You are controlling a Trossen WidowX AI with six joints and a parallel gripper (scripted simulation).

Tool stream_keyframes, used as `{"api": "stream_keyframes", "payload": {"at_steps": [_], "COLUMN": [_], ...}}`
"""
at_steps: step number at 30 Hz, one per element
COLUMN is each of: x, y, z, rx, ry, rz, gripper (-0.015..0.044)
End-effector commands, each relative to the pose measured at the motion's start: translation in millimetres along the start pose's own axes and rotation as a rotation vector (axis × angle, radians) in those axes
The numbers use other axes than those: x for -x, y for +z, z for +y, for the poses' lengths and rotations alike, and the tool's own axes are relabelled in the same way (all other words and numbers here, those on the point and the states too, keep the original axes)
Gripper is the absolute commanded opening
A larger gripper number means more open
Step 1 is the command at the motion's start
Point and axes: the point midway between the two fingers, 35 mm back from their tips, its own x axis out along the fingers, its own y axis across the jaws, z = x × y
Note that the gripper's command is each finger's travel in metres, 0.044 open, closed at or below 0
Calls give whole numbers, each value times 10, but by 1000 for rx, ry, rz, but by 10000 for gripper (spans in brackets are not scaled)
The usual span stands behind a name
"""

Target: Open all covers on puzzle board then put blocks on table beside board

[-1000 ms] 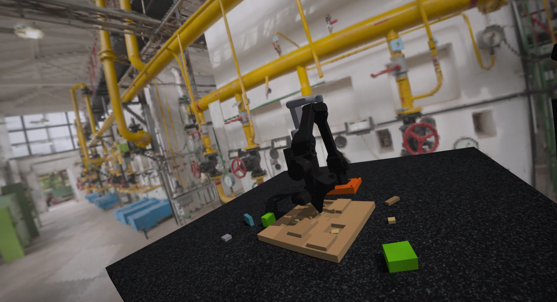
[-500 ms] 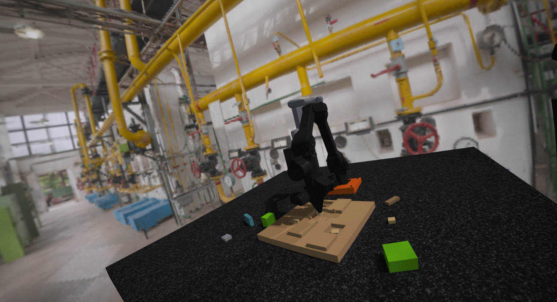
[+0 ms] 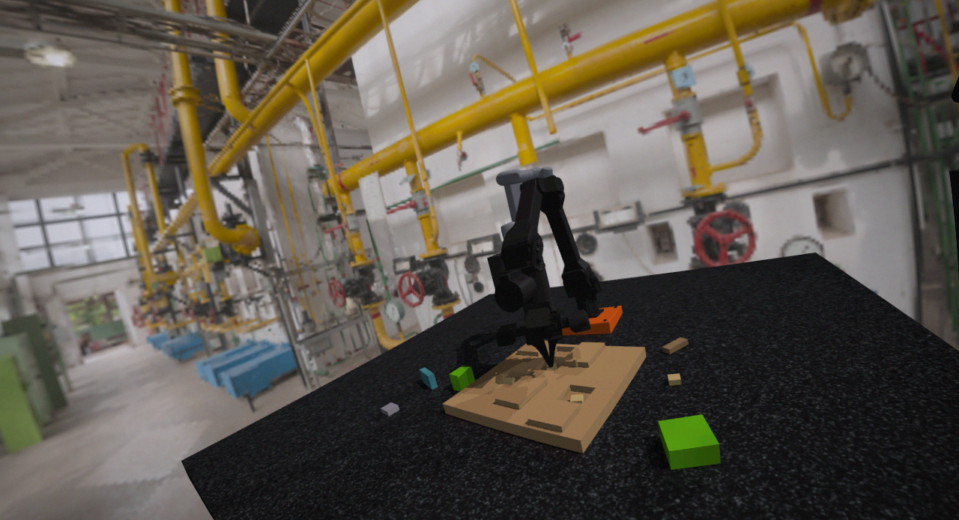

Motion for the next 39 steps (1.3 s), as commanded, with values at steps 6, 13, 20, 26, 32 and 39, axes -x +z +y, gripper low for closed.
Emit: {"api": "stream_keyframes", "payload": {"at_steps": [6,13,20,26,32,39], "x": [-15,-15,-15,17,56,90], "y": [-24,-25,-26,-6,-6,-13], "z": [-6,-7,-8,-6,-4,2], "rx": [-880,-880,-880,-864,-966,-1574], "ry": [-5,-5,-5,-1,-2,-4], "rz": [4,4,4,1,2,2], "gripper": [0,0,0,0,0,0]}}
